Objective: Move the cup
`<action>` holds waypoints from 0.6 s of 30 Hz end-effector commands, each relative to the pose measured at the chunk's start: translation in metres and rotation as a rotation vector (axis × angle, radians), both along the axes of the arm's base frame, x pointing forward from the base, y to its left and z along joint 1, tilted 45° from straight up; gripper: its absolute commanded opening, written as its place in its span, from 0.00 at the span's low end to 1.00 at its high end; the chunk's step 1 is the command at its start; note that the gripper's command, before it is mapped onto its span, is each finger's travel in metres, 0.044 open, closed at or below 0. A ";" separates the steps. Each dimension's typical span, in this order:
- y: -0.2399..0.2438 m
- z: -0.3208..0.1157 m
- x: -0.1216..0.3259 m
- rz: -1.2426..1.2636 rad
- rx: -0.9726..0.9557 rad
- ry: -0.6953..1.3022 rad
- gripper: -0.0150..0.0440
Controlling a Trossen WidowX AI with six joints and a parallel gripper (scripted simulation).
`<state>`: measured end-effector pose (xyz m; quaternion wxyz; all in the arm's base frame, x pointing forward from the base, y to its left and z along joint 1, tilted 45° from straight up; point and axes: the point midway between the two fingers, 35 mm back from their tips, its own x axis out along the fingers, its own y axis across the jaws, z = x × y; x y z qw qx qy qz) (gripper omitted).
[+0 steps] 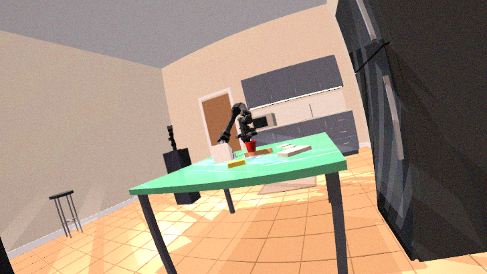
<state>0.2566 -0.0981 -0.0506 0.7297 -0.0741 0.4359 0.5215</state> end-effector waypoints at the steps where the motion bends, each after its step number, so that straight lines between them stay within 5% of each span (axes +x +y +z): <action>1: -0.011 0.012 -0.001 0.001 -0.012 -0.014 0.25; 18: -0.009 0.011 -0.004 -0.002 -0.007 -0.009 0.25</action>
